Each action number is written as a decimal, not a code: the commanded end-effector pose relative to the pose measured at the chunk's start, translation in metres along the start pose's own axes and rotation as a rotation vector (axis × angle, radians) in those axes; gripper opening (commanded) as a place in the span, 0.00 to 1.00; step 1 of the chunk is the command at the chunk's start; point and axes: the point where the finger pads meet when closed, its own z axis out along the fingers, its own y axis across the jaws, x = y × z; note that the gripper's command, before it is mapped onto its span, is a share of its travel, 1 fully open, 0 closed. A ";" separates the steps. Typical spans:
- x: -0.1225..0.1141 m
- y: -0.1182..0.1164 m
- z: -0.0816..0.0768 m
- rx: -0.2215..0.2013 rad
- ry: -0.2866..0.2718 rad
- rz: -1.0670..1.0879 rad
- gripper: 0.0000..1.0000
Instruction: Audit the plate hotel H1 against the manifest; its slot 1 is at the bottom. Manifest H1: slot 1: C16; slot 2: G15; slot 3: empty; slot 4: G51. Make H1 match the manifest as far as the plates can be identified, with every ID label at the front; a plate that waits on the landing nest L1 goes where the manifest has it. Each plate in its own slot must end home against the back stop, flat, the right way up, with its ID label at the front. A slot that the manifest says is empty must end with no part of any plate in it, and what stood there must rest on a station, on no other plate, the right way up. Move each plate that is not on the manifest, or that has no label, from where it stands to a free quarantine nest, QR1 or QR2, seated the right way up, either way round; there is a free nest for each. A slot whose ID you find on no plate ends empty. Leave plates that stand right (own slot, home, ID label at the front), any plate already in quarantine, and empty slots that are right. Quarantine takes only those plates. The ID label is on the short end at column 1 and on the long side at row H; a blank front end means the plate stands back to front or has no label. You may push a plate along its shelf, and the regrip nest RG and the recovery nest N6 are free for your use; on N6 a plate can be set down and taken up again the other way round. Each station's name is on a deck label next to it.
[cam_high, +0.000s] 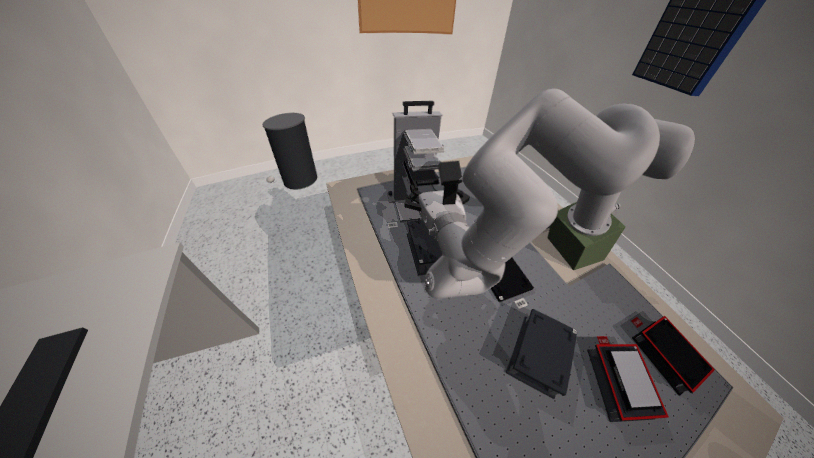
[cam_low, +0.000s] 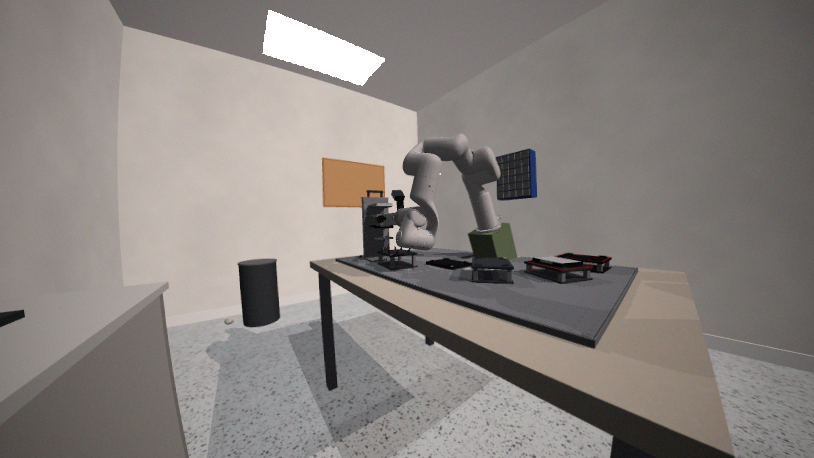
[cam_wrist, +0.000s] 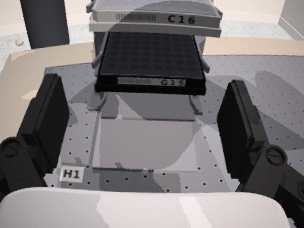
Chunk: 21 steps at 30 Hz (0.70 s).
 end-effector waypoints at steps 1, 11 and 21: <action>-0.005 -0.001 0.000 -0.001 0.001 0.004 1.00; -0.005 -0.001 0.019 -0.001 0.001 0.004 1.00; -0.005 -0.001 0.030 -0.001 0.001 0.004 1.00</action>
